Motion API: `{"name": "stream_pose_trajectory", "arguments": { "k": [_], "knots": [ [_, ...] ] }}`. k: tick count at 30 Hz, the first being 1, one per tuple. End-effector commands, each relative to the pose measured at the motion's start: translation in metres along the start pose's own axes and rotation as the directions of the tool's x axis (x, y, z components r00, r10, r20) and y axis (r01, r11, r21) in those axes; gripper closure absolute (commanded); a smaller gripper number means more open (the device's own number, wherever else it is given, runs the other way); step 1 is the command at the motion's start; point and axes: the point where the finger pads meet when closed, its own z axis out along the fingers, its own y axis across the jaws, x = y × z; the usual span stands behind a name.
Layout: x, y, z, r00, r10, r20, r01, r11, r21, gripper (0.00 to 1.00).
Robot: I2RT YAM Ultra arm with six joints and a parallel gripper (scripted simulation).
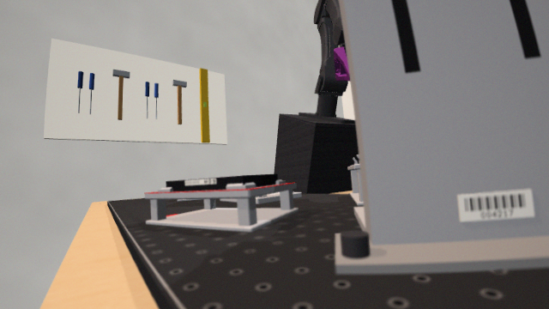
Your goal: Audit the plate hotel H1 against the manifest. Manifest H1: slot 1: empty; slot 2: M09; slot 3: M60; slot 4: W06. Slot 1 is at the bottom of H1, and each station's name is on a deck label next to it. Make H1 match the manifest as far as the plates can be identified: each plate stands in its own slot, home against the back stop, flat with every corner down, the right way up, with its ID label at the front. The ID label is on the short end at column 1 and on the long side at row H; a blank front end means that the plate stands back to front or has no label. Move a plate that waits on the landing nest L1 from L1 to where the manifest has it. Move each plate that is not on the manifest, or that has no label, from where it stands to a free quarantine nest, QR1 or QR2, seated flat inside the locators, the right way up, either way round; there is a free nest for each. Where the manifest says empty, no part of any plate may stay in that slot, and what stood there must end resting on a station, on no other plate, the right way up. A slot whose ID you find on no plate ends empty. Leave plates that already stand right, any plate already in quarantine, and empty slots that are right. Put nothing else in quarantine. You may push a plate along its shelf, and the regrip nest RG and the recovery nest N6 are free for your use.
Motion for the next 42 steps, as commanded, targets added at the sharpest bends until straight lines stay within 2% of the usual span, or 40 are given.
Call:
{"name": "stream_pose_trajectory", "arguments": {
  "k": [1,24,42],
  "knots": [
    [-0.011,0.002,0.001,1.000,0.005,0.029,-0.005,1.000,-0.007,0.14],
    [-0.026,0.002,0.015,1.000,0.004,0.029,-0.004,1.000,-0.006,0.14],
    [-0.026,0.002,0.017,1.000,0.004,0.029,-0.004,1.000,-0.006,0.14]
  ]
}}
